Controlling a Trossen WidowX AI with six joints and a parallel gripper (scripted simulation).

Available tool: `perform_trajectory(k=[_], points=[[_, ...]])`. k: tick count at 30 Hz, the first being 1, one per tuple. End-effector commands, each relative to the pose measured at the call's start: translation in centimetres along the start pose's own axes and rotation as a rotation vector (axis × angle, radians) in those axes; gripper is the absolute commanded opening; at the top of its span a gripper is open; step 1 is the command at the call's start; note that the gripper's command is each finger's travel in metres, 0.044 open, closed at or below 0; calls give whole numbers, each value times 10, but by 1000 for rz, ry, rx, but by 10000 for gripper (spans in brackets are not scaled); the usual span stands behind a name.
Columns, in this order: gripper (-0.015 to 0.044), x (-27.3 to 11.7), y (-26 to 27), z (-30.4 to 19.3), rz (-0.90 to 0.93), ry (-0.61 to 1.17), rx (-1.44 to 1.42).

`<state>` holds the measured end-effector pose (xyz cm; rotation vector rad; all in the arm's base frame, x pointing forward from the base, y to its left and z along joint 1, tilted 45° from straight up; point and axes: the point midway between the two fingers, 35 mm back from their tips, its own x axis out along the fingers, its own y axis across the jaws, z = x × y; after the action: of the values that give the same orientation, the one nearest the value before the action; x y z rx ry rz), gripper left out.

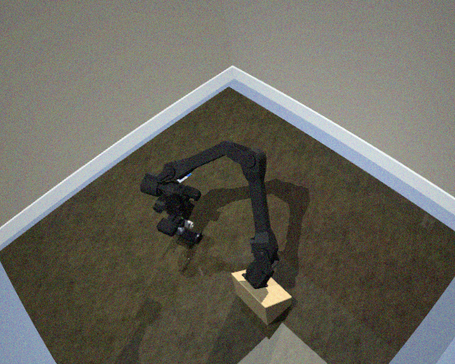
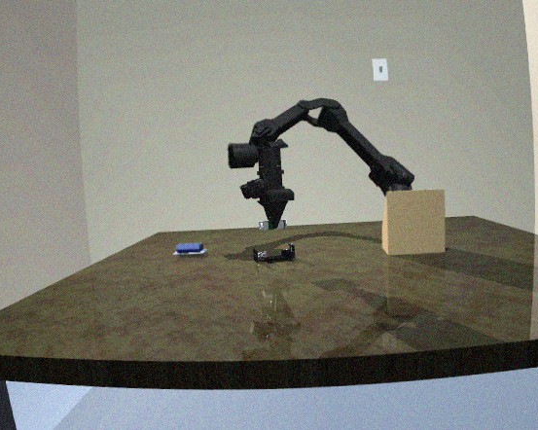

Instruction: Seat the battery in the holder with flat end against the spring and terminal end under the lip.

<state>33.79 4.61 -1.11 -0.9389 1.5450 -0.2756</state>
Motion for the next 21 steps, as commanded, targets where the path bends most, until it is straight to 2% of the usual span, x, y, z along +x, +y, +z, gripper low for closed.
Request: perform_trajectory(k=[1,21], points=[[76,1,1,-1,2,8,34],[76,41,0,-9,-2,272,25]])
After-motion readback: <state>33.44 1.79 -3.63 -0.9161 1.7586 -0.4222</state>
